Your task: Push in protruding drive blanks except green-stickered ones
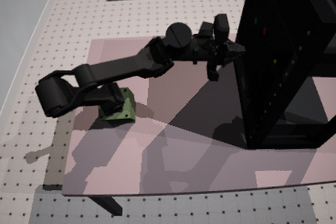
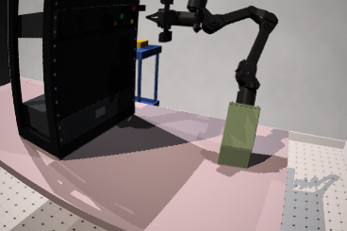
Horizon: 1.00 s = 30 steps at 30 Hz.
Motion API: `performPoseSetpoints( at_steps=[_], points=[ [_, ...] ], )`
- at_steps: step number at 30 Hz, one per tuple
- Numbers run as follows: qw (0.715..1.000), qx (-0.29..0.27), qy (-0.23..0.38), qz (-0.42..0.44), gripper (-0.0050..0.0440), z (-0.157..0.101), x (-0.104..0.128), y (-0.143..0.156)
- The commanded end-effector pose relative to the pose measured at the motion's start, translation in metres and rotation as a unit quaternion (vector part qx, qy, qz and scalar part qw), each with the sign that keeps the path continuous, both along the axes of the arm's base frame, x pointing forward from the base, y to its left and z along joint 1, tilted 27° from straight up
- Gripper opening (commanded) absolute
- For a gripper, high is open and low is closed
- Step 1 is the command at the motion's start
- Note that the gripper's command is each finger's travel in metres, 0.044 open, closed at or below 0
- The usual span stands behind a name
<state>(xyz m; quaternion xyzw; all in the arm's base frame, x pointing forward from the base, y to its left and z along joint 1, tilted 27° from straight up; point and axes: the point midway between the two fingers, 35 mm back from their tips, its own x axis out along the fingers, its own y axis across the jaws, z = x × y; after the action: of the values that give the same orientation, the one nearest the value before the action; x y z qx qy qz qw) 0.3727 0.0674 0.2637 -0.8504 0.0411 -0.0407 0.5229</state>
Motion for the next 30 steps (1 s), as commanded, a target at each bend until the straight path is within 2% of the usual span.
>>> performPoseSetpoints(
  at_steps=[1,6,12,19,30],
  points=[
    [1.000,0.002,-0.008,0.000,0.0000,0.013,-0.007,0.004],
    [1.000,0.002,-0.008,0.000,0.0000,0.038,-0.016,0.020],
    [1.000,0.002,-0.008,0.000,0.0000,0.039,-0.012,0.020],
    [1.000,0.002,-0.008,0.000,0.0000,0.040,0.020,0.016],
    [1.000,0.002,-0.008,0.000,0.0000,0.040,0.021,0.016]
  ],
)
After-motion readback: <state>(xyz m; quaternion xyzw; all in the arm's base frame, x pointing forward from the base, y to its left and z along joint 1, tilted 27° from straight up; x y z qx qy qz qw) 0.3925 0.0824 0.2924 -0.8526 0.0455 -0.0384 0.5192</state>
